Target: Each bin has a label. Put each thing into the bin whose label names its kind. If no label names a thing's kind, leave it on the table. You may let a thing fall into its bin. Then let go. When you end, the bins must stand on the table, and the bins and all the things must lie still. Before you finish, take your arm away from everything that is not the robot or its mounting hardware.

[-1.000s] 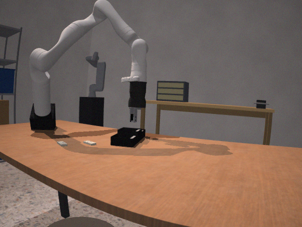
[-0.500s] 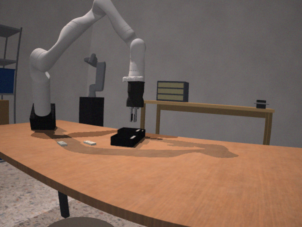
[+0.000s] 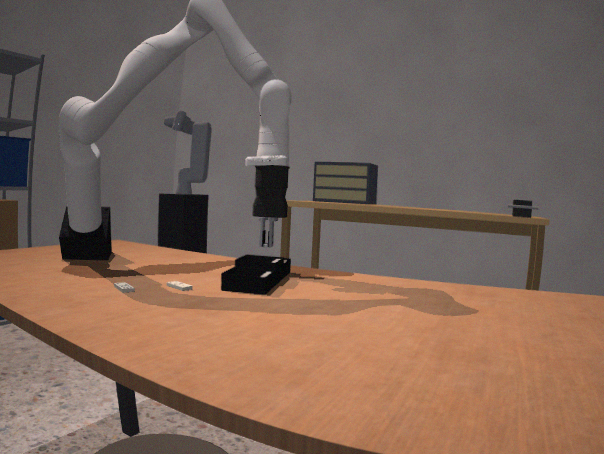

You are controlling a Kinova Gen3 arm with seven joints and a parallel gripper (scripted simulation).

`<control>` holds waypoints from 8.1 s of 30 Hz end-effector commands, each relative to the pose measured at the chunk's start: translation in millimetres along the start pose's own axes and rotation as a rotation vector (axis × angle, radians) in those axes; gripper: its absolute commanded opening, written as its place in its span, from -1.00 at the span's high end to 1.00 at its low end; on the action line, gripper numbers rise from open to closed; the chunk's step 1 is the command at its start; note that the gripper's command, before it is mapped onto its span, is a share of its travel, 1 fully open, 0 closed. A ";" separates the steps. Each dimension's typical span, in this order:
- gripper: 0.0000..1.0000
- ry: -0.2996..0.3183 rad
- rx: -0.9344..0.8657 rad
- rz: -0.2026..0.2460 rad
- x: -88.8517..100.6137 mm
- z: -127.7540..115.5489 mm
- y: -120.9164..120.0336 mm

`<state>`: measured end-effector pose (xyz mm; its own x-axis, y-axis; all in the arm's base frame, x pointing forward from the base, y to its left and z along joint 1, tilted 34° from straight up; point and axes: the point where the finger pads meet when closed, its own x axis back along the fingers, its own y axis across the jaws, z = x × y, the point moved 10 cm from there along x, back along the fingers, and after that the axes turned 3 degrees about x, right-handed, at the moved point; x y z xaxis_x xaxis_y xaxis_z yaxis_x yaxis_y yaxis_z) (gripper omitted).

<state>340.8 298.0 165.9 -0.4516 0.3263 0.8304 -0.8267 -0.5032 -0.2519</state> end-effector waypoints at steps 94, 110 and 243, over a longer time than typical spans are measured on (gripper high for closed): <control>-0.27 0.000 -0.004 -0.001 7.5 0.6 0.6; -0.27 0.000 -0.004 -0.001 7.5 0.6 0.6; -1.00 0.000 -0.004 -0.001 141.0 -0.1 -0.3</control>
<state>278.3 343.3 281.5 -0.4478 0.3277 0.8319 -0.8312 -0.4955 -0.2522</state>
